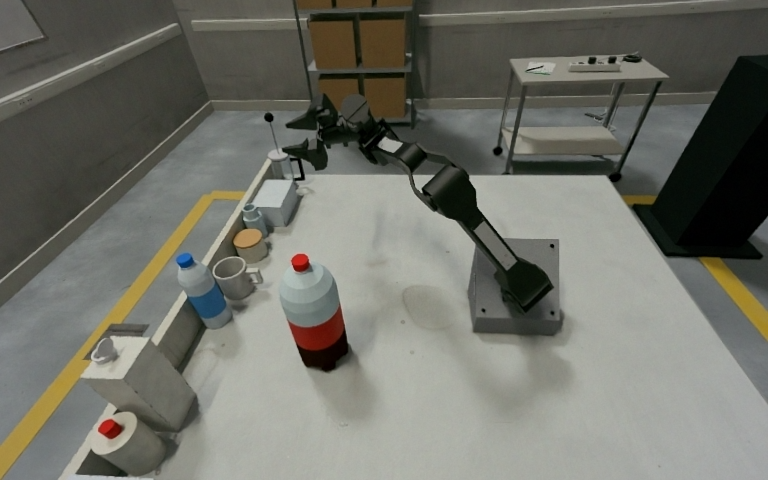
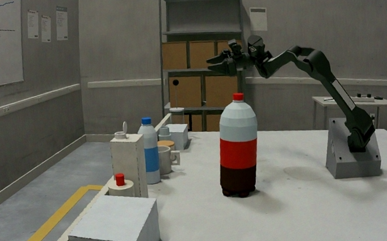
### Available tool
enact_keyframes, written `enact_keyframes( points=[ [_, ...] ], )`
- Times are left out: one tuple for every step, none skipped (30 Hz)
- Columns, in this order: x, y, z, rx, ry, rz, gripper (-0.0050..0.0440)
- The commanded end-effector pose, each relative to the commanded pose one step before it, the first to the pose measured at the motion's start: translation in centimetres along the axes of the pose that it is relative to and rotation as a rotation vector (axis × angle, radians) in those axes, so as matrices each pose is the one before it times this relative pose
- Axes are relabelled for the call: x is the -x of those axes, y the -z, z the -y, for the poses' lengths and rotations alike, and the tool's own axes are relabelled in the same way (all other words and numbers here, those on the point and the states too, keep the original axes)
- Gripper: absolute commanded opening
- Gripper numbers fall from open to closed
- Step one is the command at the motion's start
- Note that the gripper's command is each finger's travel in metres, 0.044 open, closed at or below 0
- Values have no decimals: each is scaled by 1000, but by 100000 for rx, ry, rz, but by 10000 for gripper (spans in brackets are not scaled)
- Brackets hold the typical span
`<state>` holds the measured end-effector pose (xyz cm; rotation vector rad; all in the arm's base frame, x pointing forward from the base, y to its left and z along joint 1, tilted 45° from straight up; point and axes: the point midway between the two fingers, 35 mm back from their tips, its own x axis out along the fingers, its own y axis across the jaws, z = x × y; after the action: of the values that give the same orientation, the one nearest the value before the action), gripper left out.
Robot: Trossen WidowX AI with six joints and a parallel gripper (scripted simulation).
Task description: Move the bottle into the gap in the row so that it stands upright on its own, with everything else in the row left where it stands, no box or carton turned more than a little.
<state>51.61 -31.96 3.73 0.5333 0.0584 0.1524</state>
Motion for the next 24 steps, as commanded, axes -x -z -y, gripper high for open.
enact_keyframes(
  points=[
    [-98, -1552, -547, 2554, -813, 1829, 400],
    [0, 0, 0, 0, 0, 0, 400],
    [0, 0, 0, 0, 0, 0, 400],
    [0, 0, 0, 0, 0, 0, 400],
    [0, 0, 0, 0, 0, 0, 400],
    [0, 0, 0, 0, 0, 0, 400],
    [0, 0, 0, 0, 0, 0, 400],
    [0, 0, 0, 0, 0, 0, 400],
    [0, 0, 0, 0, 0, 0, 400],
    [0, 0, 0, 0, 0, 0, 400],
    [0, 0, 0, 0, 0, 0, 400],
    [0, 0, 0, 0, 0, 0, 400],
    [0, 0, 0, 0, 0, 0, 400],
    [0, 0, 0, 0, 0, 0, 400],
    [0, 0, 0, 0, 0, 0, 400],
    [0, 0, 0, 0, 0, 0, 400],
    [0, 0, 0, 0, 0, 0, 400],
    [144, 32, -119, -436, 165, -555, 376],
    [141, -258, -212, 41, -97, -566, 352],
    [227, -503, -312, -283, 195, -639, 328],
    [212, -542, -468, -345, 54, -860, 304],
    [224, -517, -492, -352, 28, -862, 280],
    [243, -495, -507, -359, 18, -856, 256],
    [261, -472, -522, -366, 9, -849, 232]
  ],
)
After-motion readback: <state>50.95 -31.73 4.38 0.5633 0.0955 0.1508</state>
